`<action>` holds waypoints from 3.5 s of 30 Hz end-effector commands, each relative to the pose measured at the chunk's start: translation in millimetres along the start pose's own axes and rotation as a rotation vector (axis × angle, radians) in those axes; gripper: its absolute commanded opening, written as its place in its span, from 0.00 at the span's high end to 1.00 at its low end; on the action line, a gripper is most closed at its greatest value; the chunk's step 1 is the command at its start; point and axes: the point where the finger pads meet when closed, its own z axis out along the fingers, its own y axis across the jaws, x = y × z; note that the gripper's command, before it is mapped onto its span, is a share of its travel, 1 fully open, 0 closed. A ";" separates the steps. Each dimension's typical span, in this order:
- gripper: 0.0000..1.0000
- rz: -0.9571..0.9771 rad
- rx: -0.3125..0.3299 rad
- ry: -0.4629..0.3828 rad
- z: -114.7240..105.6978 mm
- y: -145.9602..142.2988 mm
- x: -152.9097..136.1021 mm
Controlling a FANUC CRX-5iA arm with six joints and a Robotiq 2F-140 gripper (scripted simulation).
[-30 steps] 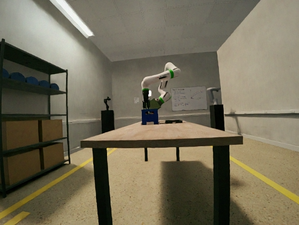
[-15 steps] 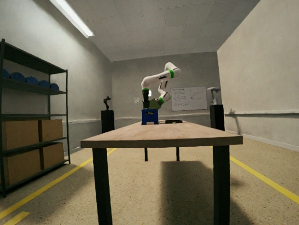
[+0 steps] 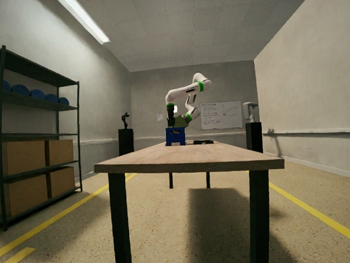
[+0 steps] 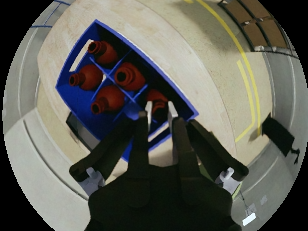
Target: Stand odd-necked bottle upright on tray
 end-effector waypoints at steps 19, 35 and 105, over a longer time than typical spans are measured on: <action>0.90 0.000 0.000 0.001 -0.5 0.1 0.4; 0.90 0.000 0.000 0.001 -0.5 0.1 0.4; 0.56 0.000 0.000 0.001 -47.1 0.1 0.3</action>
